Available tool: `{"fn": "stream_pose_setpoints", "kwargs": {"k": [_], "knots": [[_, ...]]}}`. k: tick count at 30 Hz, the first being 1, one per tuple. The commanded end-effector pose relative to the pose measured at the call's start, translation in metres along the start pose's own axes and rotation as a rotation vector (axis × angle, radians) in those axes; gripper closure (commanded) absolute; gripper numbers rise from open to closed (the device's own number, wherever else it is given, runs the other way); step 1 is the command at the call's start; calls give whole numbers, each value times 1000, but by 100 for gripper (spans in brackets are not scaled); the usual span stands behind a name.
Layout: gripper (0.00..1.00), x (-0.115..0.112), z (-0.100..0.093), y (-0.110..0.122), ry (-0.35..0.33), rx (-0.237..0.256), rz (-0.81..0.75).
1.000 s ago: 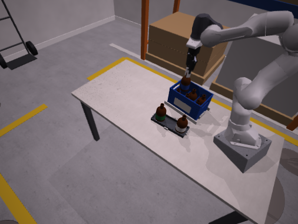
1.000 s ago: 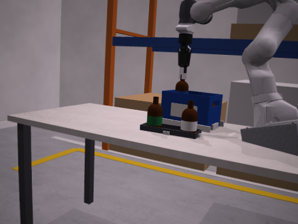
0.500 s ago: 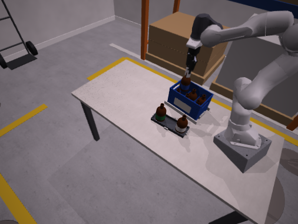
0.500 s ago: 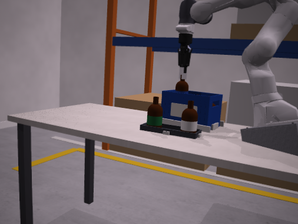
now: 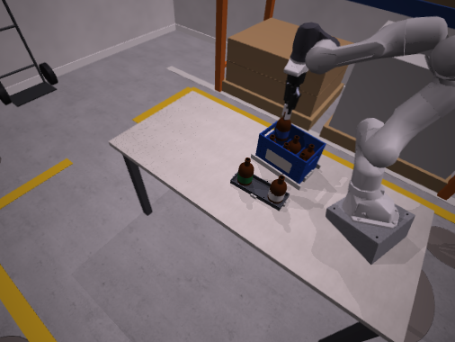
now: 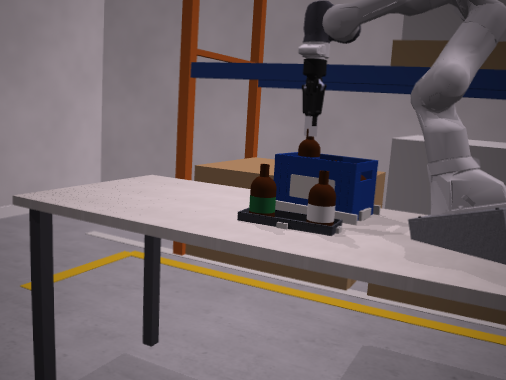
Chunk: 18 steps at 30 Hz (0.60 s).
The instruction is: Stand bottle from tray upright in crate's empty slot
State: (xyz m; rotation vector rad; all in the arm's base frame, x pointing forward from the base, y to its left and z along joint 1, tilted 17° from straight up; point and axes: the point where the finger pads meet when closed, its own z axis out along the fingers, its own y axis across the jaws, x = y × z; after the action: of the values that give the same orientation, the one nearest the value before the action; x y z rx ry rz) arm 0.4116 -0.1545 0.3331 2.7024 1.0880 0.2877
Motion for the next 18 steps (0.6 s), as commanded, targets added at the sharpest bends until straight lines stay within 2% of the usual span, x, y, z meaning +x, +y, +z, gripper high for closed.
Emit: {"fn": "stream_pose_setpoints", "kwargs": {"k": [1,18], "knots": [[100,0,1,3,4,-8,7],[100,0,19,3,4,-8,7]]}}
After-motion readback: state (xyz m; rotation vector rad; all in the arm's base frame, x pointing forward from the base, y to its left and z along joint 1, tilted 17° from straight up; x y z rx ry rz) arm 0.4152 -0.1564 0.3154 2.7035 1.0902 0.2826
